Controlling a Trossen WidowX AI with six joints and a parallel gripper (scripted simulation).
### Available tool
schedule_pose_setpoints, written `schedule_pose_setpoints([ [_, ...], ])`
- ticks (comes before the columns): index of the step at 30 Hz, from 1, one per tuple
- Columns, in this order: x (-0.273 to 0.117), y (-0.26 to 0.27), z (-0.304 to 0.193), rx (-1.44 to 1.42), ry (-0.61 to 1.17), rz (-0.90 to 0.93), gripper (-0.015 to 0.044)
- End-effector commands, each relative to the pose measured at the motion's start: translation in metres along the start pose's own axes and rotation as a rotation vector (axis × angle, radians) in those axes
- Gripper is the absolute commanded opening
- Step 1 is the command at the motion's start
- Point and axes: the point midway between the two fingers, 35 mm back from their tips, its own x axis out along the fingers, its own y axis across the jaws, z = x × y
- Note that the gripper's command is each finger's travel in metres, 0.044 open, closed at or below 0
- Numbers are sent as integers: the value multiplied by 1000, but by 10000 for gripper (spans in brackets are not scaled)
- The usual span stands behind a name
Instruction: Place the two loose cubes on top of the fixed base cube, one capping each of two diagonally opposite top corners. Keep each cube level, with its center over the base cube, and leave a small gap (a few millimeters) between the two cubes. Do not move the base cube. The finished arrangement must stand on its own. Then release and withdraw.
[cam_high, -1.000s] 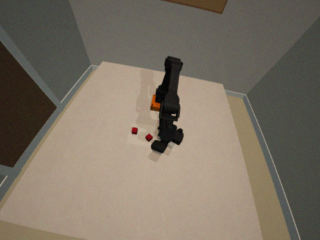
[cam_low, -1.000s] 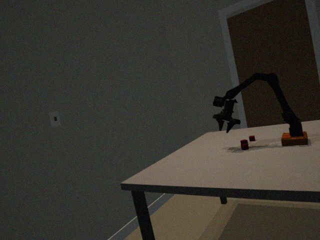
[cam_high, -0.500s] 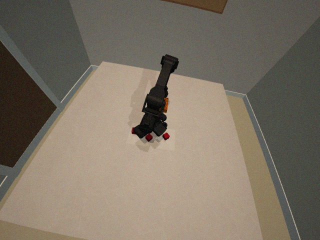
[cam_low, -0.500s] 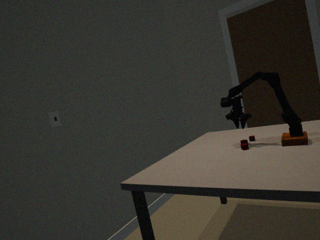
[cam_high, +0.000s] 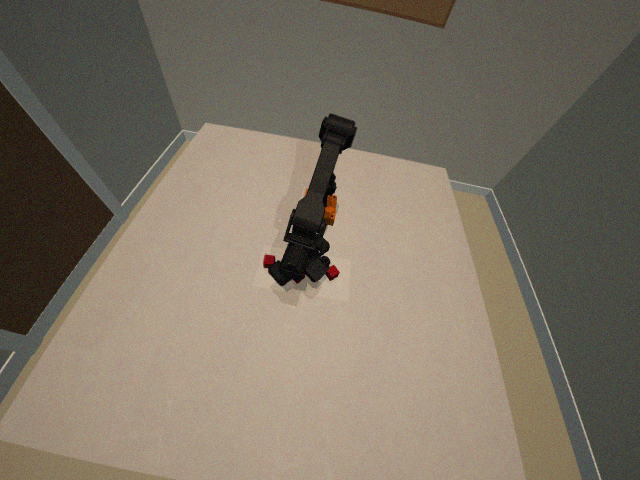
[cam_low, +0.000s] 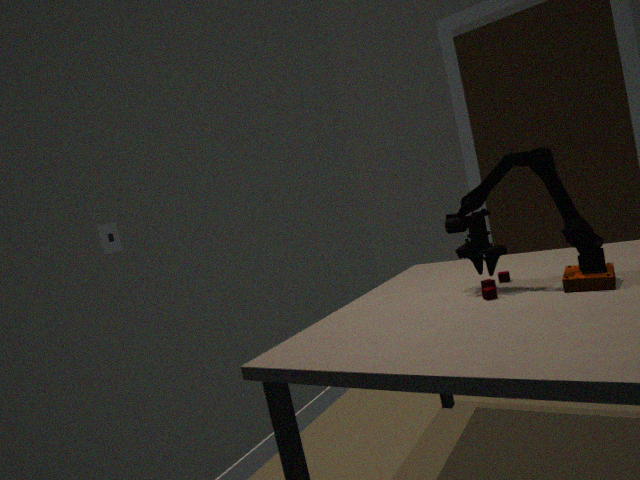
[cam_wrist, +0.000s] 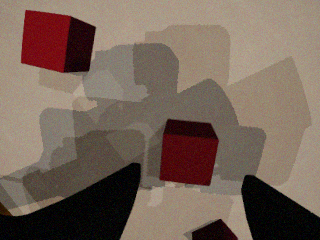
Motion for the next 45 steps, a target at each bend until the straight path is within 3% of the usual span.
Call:
schedule_pose_setpoints([
  [1, 6, 1, -2, 6, 7, 4, 265],
  [21, 36, 2, -2, 6, 7, 5, 265],
  [27, 36, 2, -2, 6, 7, 5, 107],
  [45, -5, -3, 1, 6, 6, 4, 105],
])
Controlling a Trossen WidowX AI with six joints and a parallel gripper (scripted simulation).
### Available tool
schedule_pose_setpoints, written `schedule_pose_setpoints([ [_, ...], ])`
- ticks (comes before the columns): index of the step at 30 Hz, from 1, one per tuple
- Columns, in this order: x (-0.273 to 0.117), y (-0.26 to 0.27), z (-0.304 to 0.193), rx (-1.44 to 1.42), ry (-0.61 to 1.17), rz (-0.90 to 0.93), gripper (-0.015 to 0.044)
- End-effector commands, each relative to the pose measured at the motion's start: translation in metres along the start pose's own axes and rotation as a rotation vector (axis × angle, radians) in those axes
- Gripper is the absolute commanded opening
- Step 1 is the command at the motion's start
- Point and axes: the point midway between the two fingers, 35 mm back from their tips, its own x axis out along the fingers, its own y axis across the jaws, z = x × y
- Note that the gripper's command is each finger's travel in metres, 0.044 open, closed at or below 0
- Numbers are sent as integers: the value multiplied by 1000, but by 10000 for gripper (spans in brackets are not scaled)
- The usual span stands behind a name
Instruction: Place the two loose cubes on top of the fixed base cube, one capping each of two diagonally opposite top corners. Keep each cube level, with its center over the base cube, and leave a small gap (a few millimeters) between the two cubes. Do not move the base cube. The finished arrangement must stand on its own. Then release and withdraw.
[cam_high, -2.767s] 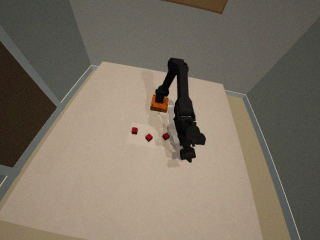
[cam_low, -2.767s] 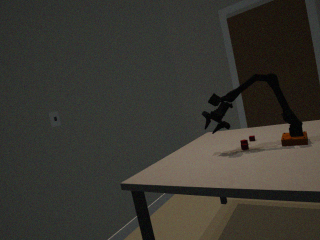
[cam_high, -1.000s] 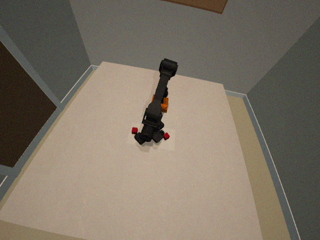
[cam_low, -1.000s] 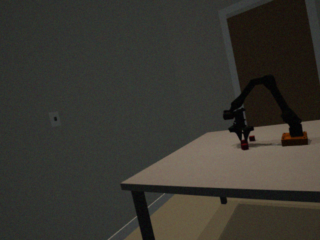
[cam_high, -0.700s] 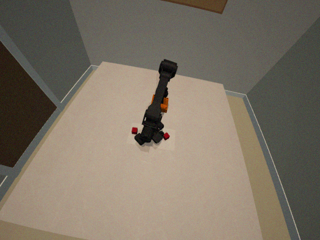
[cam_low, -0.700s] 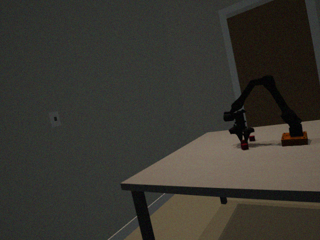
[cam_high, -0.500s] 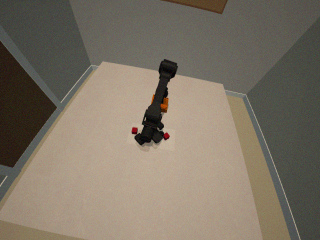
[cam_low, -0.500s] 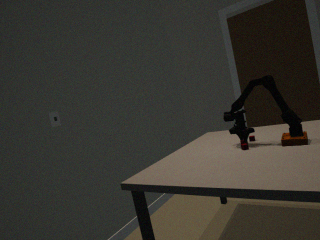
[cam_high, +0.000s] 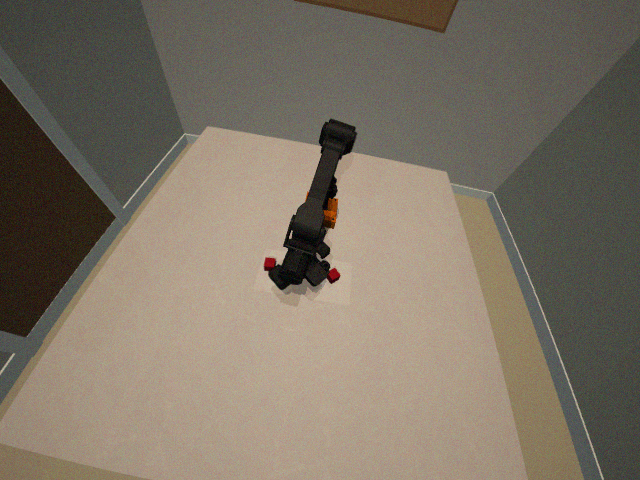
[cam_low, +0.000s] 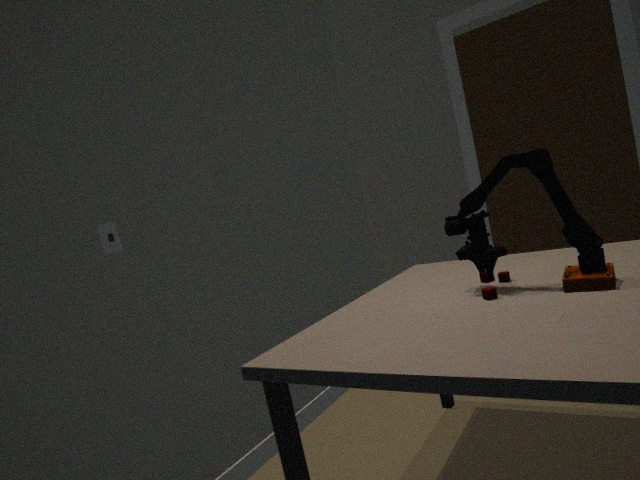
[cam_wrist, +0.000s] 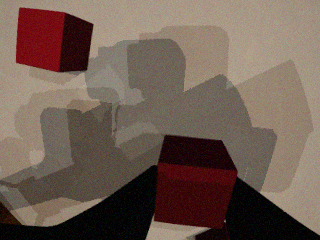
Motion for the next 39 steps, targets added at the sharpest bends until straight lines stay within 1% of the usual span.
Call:
schedule_pose_setpoints([
  [1, -15, -3, 2, -5, -6, -16, 105],
  [22, -79, 2, -1, -5, -6, -16, 105],
  [26, -79, 3, 0, 12, -6, -16, 105],
  [39, -63, 26, 32, 329, -10, -14, 105],
])
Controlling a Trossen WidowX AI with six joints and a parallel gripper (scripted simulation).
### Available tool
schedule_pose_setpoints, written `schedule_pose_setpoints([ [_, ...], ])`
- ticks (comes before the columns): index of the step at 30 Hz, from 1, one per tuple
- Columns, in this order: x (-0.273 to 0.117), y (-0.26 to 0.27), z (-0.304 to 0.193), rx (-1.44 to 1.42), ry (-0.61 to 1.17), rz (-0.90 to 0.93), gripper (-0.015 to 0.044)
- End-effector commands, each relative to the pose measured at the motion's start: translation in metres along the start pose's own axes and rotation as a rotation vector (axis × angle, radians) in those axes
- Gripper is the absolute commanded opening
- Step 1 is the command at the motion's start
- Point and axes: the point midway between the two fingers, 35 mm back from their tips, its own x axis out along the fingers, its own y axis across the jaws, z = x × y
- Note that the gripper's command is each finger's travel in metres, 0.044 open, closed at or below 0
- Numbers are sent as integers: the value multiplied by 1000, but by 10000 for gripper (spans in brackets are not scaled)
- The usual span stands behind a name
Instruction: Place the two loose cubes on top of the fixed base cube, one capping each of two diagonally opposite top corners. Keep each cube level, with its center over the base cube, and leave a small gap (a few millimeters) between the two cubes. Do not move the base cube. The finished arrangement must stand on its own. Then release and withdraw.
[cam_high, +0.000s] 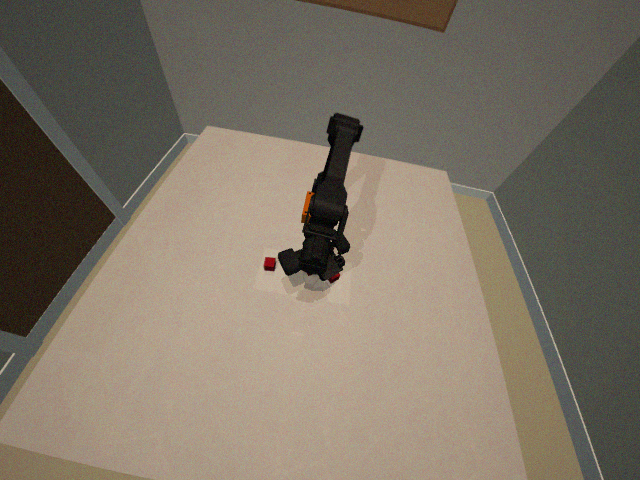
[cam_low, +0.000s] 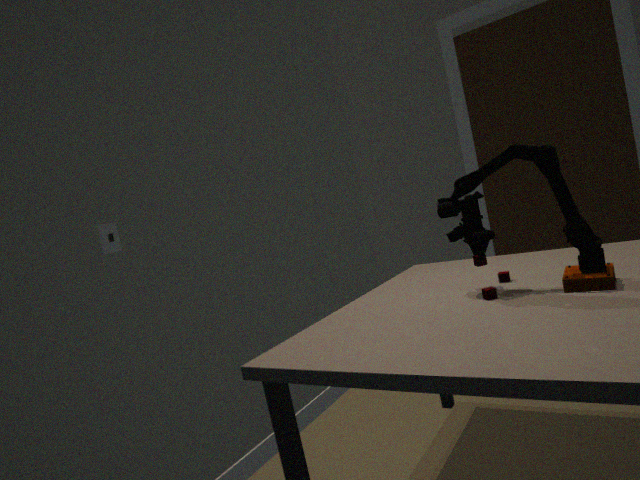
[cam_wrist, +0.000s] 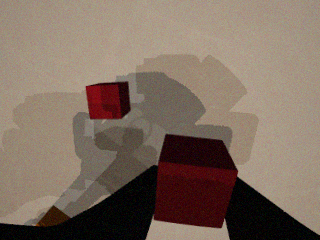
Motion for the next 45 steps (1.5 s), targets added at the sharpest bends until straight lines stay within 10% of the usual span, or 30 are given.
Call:
schedule_pose_setpoints([
  [1, 5, 9, 4, 81, 3, 2, 105],
  [45, 52, 70, 33, 645, 3, 8, 105],
])
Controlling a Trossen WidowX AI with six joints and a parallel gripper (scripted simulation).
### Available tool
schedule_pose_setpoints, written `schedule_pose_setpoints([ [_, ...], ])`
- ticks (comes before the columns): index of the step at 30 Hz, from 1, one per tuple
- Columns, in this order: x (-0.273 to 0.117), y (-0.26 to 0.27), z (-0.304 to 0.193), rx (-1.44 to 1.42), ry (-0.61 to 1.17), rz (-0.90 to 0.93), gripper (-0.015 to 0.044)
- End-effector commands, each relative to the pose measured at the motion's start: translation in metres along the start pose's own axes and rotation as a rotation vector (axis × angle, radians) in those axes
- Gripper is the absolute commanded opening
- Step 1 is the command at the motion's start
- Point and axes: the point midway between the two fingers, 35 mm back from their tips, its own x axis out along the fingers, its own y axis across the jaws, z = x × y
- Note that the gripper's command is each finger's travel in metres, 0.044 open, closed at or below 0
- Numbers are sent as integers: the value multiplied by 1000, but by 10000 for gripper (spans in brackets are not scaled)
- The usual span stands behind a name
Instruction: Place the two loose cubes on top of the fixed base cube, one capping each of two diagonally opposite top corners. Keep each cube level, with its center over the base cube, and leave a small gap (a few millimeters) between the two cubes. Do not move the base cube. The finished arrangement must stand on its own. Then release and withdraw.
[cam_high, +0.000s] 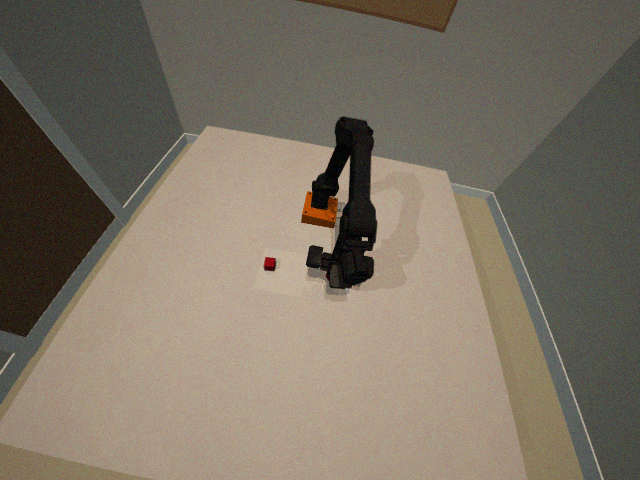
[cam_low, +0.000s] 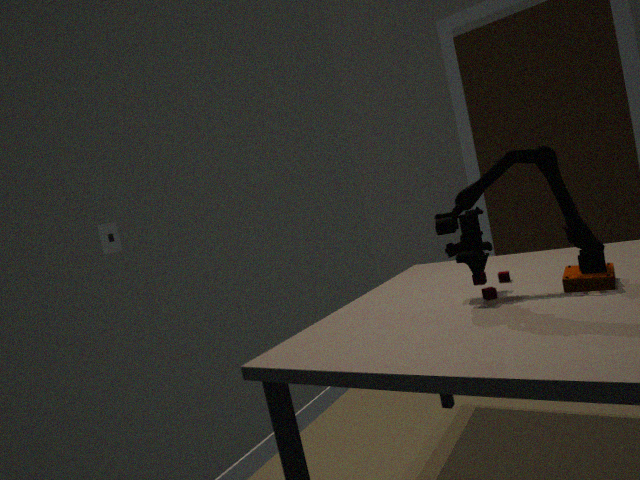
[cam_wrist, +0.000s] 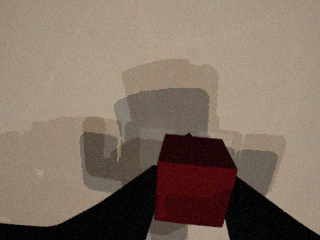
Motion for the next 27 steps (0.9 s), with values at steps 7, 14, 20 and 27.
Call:
schedule_pose_setpoints([
  [7, 15, -1, -3, 10, 11, 0, 105],
  [14, 16, -1, -3, 6, 11, 0, 105],
  [20, 17, -1, -3, 4, 11, 0, 105],
  [27, 17, -1, -3, 4, 11, 0, 105],
])
